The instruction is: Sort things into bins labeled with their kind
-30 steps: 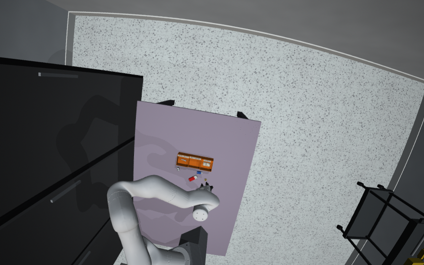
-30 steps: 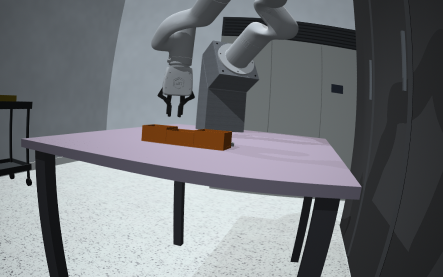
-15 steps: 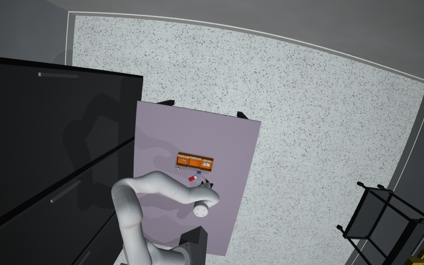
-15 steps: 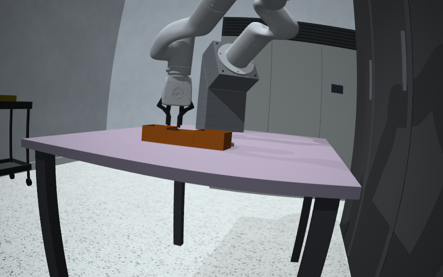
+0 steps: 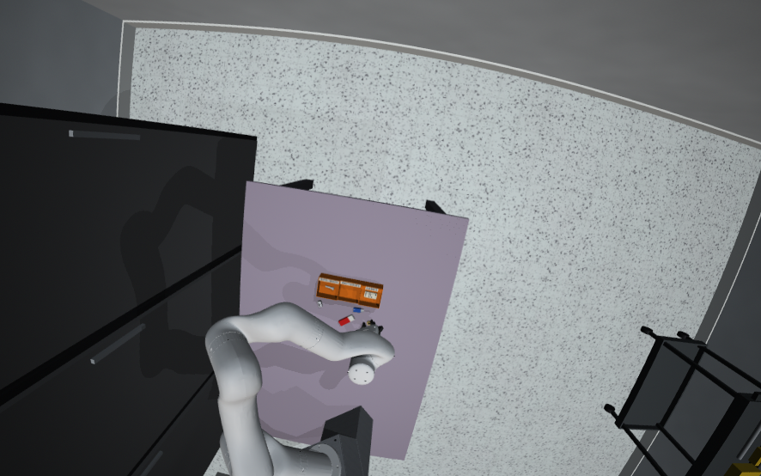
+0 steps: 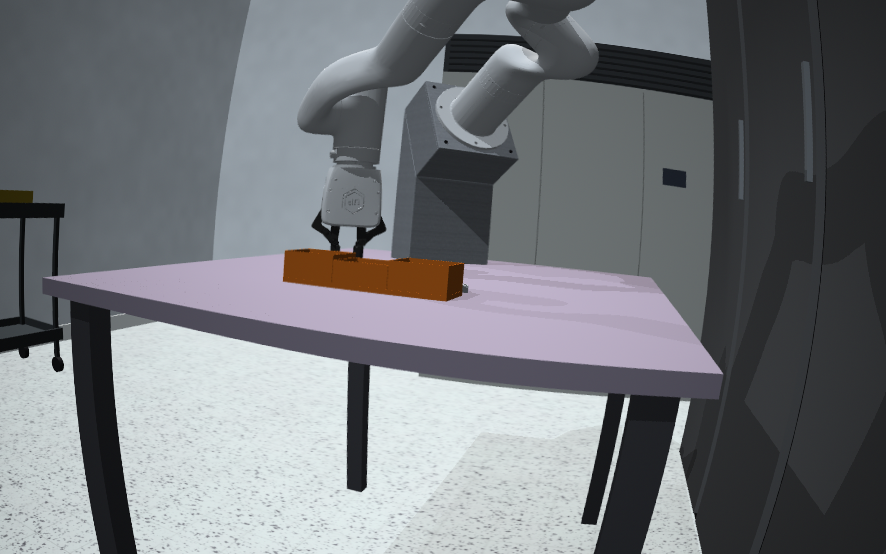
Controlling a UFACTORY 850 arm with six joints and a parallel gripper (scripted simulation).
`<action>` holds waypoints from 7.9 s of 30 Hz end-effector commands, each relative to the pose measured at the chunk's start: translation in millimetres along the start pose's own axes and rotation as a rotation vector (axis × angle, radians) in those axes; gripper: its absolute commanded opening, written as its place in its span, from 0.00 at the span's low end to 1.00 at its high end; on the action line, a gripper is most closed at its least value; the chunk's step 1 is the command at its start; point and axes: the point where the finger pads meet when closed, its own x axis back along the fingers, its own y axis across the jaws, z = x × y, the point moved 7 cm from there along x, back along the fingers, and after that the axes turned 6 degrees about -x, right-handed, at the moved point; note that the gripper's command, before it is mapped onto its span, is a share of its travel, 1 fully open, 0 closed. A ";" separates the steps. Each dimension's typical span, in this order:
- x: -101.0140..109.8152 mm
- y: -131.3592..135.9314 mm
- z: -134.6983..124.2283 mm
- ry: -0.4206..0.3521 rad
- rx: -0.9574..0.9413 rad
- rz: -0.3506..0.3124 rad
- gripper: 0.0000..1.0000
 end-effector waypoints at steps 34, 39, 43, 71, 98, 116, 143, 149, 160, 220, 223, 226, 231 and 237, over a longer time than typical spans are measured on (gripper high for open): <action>-8.7 0.1 0.0 0.000 0.000 0.001 0.00; -8.7 0.1 0.0 0.000 0.000 0.001 0.00; -8.7 0.1 0.0 0.000 0.000 0.001 0.00; 51.2 0.2 0.0 0.000 0.000 0.001 0.00; 57.7 14.6 -26.2 0.000 0.000 0.001 0.00; 57.6 60.8 -110.5 0.000 0.000 0.001 0.00; 57.7 107.1 -196.1 0.001 0.668 -0.005 0.00; 57.7 107.2 -196.8 0.005 0.832 -0.006 0.00; 57.7 107.3 -196.2 0.000 1.007 0.001 0.00; 19.7 107.3 -195.8 0.000 1.007 0.001 0.30; 19.7 107.3 -195.8 0.000 1.007 0.001 0.30; 19.7 107.3 -195.8 0.000 1.007 0.001 0.30; 22.3 107.3 -195.8 0.000 1.007 0.001 0.30; 30.3 107.3 -195.8 0.000 1.007 0.001 0.30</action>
